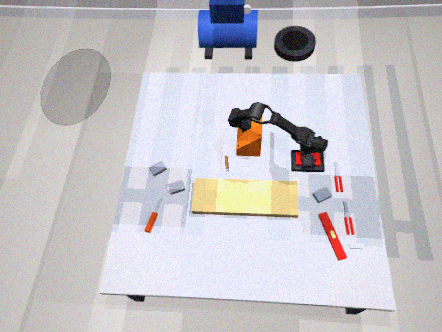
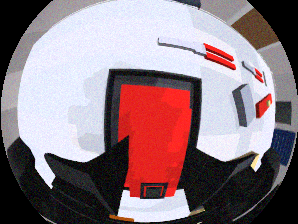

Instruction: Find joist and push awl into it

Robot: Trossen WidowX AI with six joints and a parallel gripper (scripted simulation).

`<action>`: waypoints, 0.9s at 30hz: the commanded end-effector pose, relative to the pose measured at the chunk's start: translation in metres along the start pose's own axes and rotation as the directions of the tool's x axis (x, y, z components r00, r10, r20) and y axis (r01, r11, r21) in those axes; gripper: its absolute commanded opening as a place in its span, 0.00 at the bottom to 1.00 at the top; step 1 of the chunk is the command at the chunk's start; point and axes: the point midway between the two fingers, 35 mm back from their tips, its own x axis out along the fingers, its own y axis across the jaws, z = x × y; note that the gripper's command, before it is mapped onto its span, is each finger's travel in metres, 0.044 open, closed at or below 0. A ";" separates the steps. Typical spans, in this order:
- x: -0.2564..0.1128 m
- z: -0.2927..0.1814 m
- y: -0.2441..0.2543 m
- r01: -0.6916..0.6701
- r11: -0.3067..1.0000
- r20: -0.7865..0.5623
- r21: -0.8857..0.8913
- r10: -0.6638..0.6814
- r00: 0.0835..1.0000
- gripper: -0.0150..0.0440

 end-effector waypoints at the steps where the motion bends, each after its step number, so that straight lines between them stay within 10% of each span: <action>1: 0.003 0.000 -0.001 0.005 1.000 0.006 -0.004 -0.005 1.000 0.25; 7: 0.011 -0.003 -0.001 0.005 1.000 0.005 -0.004 -0.005 1.000 0.25; 20: 0.007 -0.003 0.000 -0.001 1.000 -0.003 0.000 0.001 1.000 0.83; 27: -0.071 0.021 0.000 -0.003 1.000 0.000 -0.002 0.003 1.000 1.00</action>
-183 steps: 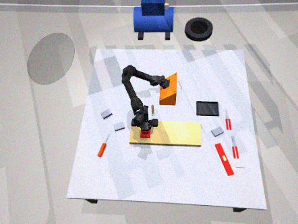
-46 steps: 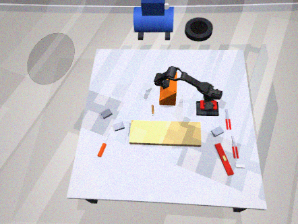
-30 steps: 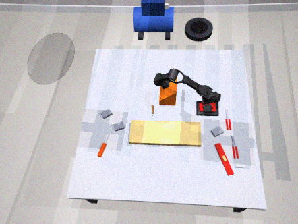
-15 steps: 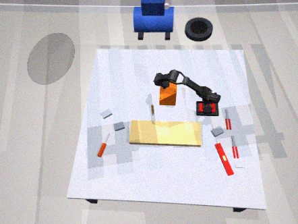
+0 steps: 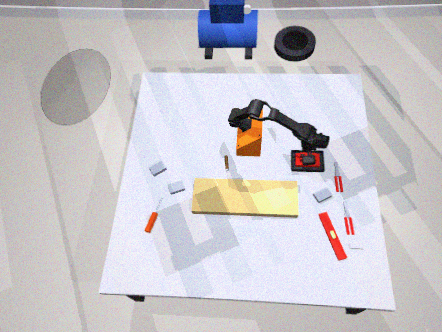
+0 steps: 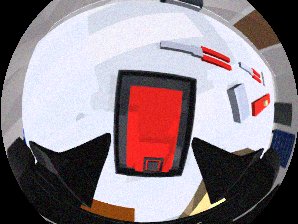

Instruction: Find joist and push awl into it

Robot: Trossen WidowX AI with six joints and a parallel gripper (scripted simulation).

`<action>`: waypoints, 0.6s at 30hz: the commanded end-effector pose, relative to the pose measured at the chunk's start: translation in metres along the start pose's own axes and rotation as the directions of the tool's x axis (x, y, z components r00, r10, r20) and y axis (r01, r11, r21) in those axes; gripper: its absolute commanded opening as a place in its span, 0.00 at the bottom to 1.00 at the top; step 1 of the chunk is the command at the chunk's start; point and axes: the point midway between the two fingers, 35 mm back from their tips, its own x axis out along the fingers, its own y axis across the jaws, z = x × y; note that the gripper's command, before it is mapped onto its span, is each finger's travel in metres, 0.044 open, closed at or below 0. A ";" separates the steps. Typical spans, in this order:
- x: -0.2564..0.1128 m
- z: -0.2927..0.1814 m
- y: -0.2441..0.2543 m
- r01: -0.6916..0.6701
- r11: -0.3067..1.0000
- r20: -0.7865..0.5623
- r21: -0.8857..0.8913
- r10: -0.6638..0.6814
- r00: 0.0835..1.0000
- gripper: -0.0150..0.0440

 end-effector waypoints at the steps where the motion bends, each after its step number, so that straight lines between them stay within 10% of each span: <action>1: -0.052 0.016 0.000 0.014 1.000 0.034 0.006 -0.014 0.999 1.00; 18: -0.094 -0.211 -0.102 0.083 0.723 -0.062 0.685 -0.056 0.997 1.00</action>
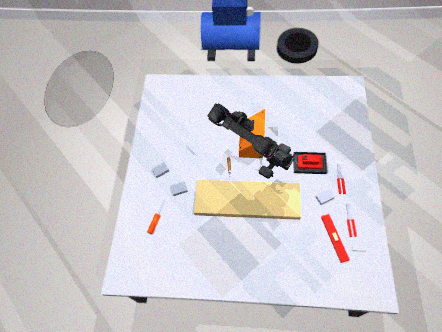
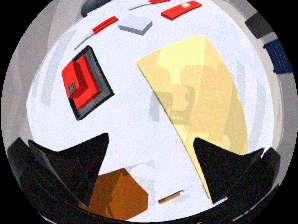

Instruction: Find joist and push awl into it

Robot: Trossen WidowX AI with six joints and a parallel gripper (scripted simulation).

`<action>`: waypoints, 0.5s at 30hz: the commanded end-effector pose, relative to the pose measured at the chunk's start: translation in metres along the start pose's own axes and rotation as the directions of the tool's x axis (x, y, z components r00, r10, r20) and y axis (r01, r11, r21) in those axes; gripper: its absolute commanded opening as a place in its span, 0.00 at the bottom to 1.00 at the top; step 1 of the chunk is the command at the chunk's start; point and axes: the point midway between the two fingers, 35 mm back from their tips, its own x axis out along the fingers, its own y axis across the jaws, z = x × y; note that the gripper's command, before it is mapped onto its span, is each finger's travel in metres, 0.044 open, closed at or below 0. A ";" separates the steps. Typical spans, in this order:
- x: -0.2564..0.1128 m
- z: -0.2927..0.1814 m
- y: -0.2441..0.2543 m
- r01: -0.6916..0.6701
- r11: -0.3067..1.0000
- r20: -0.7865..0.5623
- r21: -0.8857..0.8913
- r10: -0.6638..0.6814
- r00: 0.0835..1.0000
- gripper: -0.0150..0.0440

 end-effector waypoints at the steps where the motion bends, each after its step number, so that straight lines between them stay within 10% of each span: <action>1: 0.000 -0.055 -0.039 0.033 0.981 -0.054 0.191 -0.023 0.998 1.00; 15: 0.009 -0.242 -0.078 0.235 0.671 -0.274 0.703 -0.050 0.961 1.00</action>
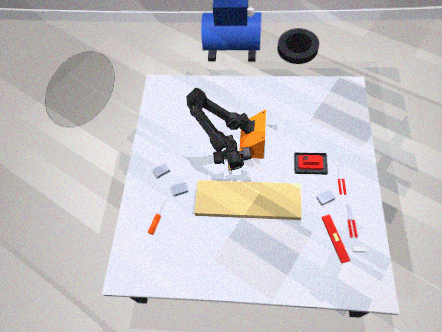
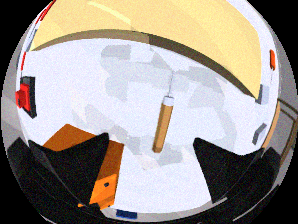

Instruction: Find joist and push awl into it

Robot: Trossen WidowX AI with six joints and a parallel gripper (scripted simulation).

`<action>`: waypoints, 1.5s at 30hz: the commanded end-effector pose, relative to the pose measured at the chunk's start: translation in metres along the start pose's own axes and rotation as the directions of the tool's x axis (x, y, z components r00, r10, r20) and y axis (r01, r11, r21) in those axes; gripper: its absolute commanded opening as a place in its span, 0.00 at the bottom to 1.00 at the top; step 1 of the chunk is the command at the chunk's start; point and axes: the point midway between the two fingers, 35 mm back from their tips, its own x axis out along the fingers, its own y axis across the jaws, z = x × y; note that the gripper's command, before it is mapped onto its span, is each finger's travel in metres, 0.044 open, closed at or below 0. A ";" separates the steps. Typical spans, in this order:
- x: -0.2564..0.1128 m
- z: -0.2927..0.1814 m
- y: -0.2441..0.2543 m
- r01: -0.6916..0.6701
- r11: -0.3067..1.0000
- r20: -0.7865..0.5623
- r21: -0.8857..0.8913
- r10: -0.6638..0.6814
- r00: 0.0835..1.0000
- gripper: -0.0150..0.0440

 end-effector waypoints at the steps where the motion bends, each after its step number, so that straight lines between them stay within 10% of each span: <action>1: 0.005 -0.013 -0.008 0.020 0.998 -0.016 0.058 -0.019 1.000 1.00; 45: 0.048 -0.014 -0.016 0.020 0.998 -0.016 0.058 -0.019 1.000 1.00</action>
